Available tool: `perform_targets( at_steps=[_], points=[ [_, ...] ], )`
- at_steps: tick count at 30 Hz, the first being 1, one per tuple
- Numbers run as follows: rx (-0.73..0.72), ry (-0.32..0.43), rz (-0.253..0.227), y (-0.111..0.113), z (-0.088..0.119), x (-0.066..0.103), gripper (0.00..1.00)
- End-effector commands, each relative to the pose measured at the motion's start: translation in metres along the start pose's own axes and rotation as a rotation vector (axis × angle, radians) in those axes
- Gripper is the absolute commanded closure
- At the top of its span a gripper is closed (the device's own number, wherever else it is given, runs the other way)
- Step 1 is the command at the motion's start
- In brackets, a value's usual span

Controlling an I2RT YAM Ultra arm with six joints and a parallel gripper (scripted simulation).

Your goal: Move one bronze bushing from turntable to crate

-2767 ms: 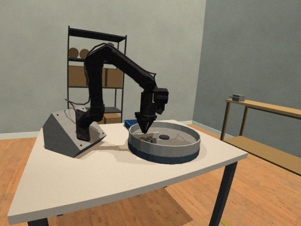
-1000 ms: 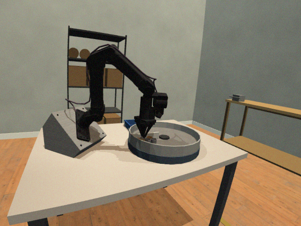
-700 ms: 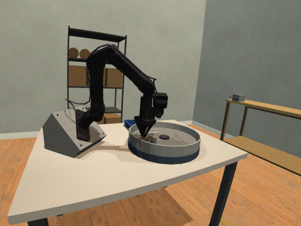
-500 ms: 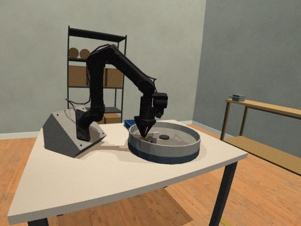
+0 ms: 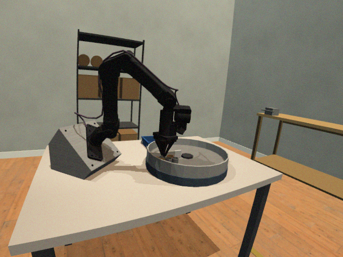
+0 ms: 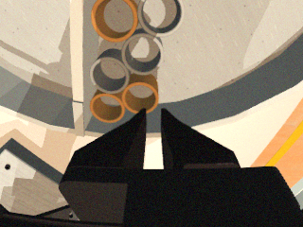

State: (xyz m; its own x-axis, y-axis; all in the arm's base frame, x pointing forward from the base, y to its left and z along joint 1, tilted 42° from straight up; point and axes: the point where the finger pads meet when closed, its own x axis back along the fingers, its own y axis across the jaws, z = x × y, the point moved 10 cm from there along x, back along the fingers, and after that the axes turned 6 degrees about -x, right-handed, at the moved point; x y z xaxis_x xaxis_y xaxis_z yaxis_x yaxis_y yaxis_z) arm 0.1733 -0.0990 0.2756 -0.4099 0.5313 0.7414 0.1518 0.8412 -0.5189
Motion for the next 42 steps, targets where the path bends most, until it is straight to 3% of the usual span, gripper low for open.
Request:
perform_targets(
  at_steps=[1, 42],
  points=[
    [-0.001, -0.019, -0.003, -0.0047, -0.0072, 0.0022, 0.87],
    [-0.006, -0.027, 0.002, -0.0063, -0.0076, 0.0046, 0.87]
  ],
)
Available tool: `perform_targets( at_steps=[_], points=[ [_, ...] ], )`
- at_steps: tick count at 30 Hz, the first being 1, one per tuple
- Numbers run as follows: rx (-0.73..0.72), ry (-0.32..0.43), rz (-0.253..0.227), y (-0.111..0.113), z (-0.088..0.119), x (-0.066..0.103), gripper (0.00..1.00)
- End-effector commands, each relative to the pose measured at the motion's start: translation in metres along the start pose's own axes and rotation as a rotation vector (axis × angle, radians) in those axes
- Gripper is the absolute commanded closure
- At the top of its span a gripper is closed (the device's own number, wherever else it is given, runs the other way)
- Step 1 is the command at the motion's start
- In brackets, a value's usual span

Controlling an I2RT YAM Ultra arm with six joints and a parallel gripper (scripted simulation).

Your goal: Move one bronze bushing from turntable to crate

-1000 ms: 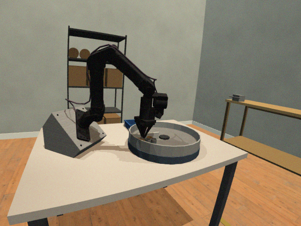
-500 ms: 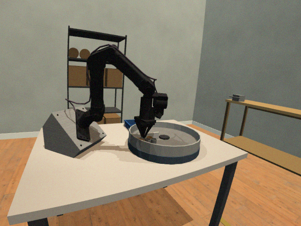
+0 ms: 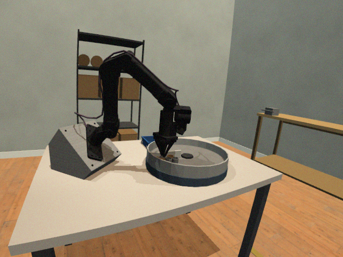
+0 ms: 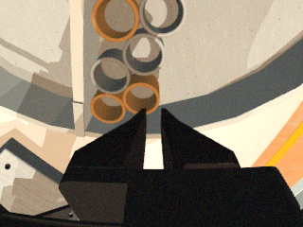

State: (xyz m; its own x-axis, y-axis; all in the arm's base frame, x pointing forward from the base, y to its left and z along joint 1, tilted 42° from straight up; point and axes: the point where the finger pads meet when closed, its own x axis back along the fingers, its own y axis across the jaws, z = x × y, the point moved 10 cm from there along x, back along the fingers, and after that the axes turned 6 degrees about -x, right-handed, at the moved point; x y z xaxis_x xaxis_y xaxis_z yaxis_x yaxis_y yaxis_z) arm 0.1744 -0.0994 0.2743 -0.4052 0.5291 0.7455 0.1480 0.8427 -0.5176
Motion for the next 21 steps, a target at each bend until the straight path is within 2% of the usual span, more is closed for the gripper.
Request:
perform_targets(
  at_steps=[1, 10, 21],
  points=[
    [-0.008, -0.033, 0.005, -0.0067, -0.0072, 0.0063, 0.87],
    [0.0, -0.009, -0.006, -0.0062, -0.0066, 0.0049, 0.87],
    [-0.009, -0.031, 0.005, -0.0083, -0.007, 0.0093, 0.87]
  ],
)
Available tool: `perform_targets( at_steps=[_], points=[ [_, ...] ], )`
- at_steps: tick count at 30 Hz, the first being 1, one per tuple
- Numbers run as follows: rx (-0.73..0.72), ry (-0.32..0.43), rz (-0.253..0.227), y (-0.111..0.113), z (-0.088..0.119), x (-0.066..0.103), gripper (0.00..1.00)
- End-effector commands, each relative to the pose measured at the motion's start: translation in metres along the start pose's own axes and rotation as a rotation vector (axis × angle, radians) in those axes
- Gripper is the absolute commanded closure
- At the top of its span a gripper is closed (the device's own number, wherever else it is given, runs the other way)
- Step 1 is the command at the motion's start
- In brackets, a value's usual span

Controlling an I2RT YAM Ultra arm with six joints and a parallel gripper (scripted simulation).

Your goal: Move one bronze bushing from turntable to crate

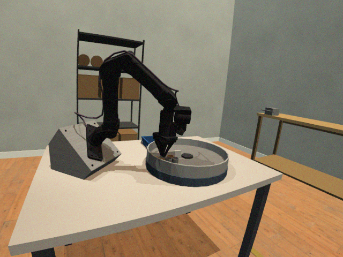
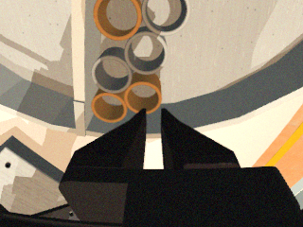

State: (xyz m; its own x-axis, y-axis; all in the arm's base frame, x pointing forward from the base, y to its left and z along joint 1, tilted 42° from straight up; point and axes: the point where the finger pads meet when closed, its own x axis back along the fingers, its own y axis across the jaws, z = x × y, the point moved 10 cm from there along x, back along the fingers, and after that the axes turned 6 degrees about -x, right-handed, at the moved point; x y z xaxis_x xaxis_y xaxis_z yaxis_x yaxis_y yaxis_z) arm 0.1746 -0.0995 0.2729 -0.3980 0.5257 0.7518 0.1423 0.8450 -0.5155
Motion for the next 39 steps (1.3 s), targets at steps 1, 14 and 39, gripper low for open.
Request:
perform_targets(
  at_steps=[1, 14, 39],
  points=[
    [-0.013, -0.04, 0.01, -0.009, -0.007, 0.011, 0.87],
    [-0.013, -0.04, 0.01, -0.009, -0.007, 0.011, 0.87],
    [-0.013, -0.039, 0.012, -0.012, -0.013, -0.006, 0.87]
  ],
)
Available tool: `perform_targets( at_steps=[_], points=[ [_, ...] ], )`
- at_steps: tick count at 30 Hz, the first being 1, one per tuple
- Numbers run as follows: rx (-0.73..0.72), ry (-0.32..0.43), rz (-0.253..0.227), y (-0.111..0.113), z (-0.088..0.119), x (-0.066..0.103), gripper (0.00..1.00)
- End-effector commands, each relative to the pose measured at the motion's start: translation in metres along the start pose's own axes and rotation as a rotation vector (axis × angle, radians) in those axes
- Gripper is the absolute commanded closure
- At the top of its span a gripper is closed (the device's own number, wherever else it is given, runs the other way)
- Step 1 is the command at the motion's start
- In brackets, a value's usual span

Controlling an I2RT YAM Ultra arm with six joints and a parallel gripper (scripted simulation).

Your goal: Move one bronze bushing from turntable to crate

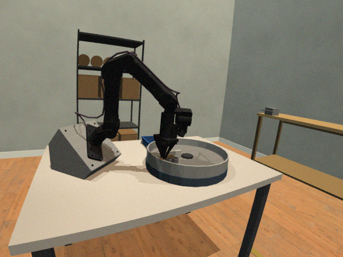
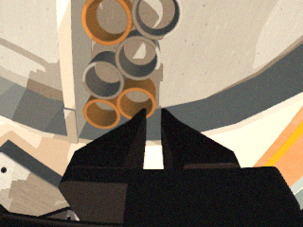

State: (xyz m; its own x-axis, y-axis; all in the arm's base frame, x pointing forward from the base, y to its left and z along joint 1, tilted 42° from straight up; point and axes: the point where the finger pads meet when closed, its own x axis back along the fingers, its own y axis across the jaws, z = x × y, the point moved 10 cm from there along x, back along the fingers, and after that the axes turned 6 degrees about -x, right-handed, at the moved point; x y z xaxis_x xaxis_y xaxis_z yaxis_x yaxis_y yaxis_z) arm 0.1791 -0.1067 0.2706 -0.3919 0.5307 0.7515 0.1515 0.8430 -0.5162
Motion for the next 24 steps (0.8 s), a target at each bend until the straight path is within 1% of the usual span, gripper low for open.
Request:
perform_targets(
  at_steps=[1, 5, 24],
  points=[
    [-0.005, -0.045, 0.007, -0.0078, -0.0106, 0.0007, 0.87],
    [-0.005, -0.061, 0.011, -0.0077, -0.0104, 0.0034, 0.87],
    [-0.003, -0.054, 0.007, -0.007, -0.0093, 0.0033, 0.87]
  ],
)
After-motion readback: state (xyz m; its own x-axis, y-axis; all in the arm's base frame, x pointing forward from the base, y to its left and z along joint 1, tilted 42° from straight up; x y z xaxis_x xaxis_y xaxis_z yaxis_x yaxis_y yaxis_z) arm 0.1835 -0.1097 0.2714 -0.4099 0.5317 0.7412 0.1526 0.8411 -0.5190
